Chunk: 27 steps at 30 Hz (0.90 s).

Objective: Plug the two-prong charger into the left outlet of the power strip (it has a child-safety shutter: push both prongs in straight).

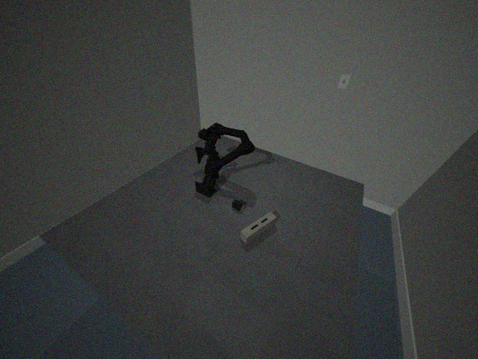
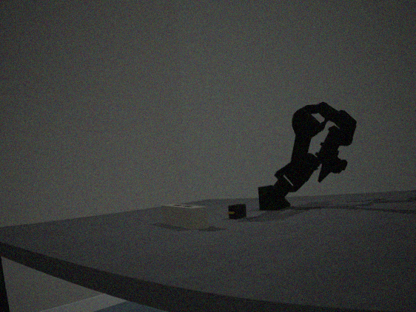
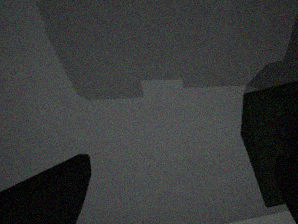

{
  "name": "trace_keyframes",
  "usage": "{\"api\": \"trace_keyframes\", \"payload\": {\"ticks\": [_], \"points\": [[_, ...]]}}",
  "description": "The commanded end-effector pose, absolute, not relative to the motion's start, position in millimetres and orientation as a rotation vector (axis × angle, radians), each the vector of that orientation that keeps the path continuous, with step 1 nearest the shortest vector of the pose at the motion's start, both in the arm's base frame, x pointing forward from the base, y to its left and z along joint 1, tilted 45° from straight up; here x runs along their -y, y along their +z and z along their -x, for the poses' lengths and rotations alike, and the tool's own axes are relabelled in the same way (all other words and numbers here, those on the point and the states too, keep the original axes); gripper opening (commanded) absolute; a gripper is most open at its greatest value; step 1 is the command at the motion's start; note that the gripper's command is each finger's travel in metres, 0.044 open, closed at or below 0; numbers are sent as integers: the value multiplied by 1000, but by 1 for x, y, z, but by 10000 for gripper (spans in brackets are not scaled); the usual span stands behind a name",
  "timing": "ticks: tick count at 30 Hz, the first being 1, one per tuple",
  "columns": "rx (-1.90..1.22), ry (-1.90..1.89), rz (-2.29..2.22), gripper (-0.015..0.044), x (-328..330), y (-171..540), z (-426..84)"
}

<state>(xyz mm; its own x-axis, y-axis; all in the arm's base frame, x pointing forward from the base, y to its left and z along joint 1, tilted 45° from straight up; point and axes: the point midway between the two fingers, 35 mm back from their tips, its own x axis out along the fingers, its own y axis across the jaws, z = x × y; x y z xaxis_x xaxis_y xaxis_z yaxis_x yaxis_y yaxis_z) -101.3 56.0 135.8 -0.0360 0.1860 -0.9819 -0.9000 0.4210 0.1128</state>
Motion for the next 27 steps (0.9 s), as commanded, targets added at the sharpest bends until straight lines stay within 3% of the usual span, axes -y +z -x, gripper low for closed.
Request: {"api": "trace_keyframes", "payload": {"ticks": [1, 27], "points": [[-1314, 1007, 718, 426, -56, 136, 101], [-1465, 938, 562, 440, -90, 152, 114]]}}
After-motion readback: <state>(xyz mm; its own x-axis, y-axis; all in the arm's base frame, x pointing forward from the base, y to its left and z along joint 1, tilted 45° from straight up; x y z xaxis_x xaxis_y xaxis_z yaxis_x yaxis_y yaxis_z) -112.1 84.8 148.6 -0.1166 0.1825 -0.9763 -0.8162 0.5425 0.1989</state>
